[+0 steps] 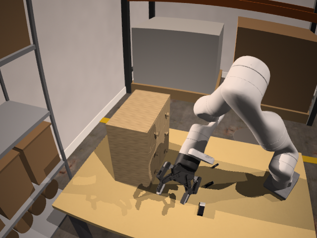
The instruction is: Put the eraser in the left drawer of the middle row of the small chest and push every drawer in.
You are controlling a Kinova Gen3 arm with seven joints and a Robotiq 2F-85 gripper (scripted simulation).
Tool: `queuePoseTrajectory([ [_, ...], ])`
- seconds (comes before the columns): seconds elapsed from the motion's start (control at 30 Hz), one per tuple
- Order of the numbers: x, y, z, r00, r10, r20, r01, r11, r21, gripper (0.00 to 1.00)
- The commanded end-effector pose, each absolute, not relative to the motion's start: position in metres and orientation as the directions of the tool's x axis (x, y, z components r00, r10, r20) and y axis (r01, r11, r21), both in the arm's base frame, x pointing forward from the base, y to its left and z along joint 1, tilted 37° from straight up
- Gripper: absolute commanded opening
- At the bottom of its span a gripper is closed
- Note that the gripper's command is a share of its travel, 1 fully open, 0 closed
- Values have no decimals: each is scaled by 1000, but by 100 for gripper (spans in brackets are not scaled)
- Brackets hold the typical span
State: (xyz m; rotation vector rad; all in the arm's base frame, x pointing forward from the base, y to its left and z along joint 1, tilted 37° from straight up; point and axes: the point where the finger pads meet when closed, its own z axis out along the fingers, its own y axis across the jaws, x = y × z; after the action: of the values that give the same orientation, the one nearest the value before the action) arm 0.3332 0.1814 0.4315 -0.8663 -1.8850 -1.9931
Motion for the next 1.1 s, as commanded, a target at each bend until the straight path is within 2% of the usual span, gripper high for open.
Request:
queuePoseTrajectory([
  [0.0,333,181,432,-787,207,581,568,-122,814,100],
  [0.7,333,179,432,-786,209,582,570,-117,813,100],
  [1.07,331,141,424,-753,269,601,617,-29,786,100],
])
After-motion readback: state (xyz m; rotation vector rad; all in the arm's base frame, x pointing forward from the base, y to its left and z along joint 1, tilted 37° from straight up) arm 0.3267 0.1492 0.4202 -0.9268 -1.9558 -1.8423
